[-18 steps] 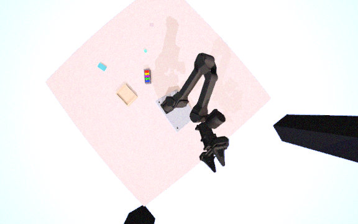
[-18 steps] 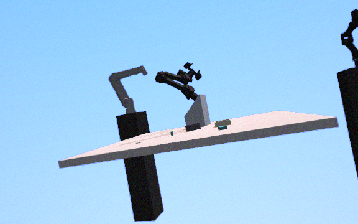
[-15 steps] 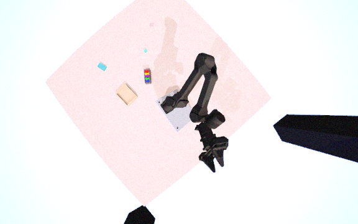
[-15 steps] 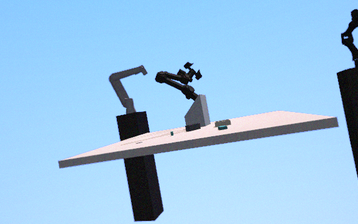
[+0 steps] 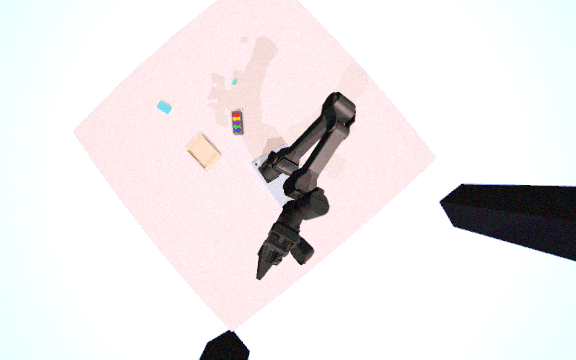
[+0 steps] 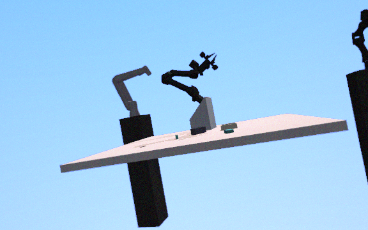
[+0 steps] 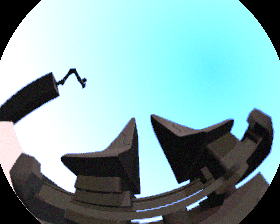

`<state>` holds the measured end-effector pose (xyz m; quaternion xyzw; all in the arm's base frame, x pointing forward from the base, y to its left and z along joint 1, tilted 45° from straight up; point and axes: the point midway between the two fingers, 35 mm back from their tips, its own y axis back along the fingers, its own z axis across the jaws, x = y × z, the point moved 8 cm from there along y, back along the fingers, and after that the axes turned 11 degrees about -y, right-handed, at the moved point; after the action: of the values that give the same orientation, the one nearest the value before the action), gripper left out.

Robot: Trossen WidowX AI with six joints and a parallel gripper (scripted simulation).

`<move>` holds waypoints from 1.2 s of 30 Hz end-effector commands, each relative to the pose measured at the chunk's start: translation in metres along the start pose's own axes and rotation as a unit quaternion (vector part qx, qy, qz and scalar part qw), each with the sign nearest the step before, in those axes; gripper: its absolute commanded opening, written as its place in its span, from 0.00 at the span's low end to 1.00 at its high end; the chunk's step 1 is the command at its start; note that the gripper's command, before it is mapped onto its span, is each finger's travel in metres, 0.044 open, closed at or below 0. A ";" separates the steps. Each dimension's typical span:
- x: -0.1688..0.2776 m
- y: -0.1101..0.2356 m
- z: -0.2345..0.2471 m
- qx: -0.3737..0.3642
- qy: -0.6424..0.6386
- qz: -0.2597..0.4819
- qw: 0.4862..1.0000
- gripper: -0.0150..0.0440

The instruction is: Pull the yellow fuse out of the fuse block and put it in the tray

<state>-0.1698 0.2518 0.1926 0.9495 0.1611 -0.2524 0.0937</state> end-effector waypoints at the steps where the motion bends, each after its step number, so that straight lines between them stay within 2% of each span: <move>1: 0.055 -0.015 -0.018 0.015 -0.008 0.116 0.993 0.36; 10: 0.162 -0.014 -0.042 0.024 -0.015 0.320 0.947 0.36; 18: 0.256 0.019 -0.053 0.013 -0.054 0.482 0.874 0.36; 26: 0.338 0.082 -0.061 0.010 -0.119 0.647 0.753 0.36; 36: 0.410 0.193 -0.048 -0.008 -0.222 0.796 0.563 0.36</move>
<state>0.2265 0.2282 0.0576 0.6809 -0.6247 -0.2618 0.2786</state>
